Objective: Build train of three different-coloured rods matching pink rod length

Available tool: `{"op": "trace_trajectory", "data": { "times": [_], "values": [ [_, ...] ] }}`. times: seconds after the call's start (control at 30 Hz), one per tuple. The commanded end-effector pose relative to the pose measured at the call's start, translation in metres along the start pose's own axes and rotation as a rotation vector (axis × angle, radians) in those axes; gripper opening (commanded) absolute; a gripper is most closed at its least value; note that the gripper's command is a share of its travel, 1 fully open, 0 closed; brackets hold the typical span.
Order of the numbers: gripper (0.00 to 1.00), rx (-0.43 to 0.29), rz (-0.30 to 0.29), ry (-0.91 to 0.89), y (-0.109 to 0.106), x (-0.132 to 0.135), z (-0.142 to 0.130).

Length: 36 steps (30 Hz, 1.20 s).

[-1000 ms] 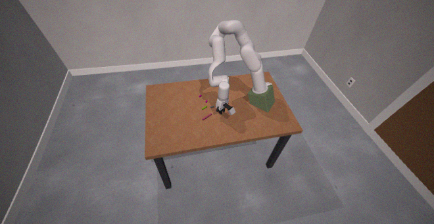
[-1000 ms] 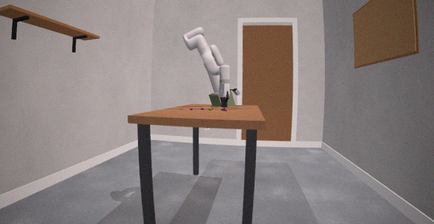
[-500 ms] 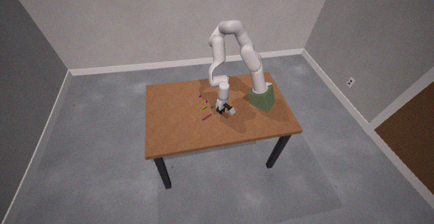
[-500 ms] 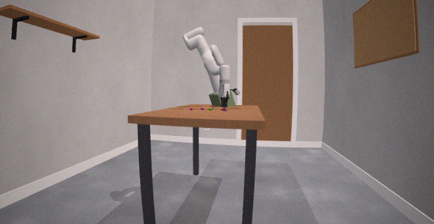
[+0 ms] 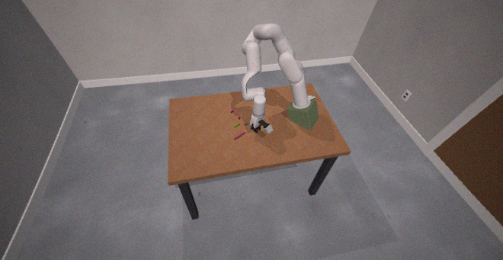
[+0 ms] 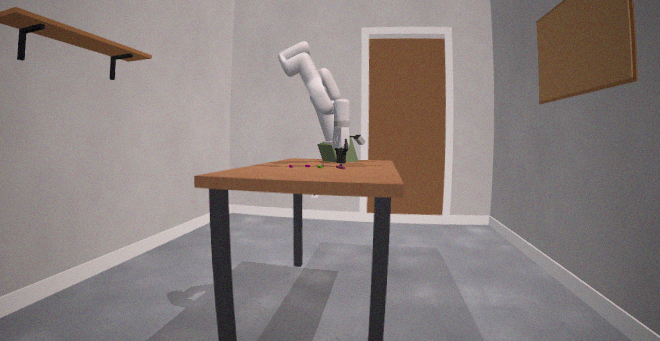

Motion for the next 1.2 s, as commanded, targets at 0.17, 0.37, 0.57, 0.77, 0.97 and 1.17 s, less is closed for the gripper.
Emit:
{"op": "trace_trajectory", "data": {
  "times": [0.17, 0.37, 0.57, 0.77, 0.97, 1.17],
  "values": [
    [0.24, 0.0, -0.003, -0.001, 0.002, 0.001, 0.0],
    [0.24, 0.0, -0.003, -0.001, 0.005, 0.001, 0.0],
    [0.24, 0.0, -0.003, -0.001, 0.01, 0.001, 0.0],
    [0.24, 0.0, -0.002, -0.001, 0.013, 0.001, 0.0],
    [0.24, 0.0, -0.002, -0.001, 0.013, 0.001, 0.0],
    [0.24, 0.0, -0.002, -0.001, 0.013, 0.001, 0.0]
  ]
}}
Point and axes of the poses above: the point where the finger pads meet when closed, its own y axis out along the fingers, its own x axis across the jaws, z = x × y, the point moved 10 cm from there along -y, back along the fingers, and after that the axes turned 12 degrees about y, right-handed, at the moved point
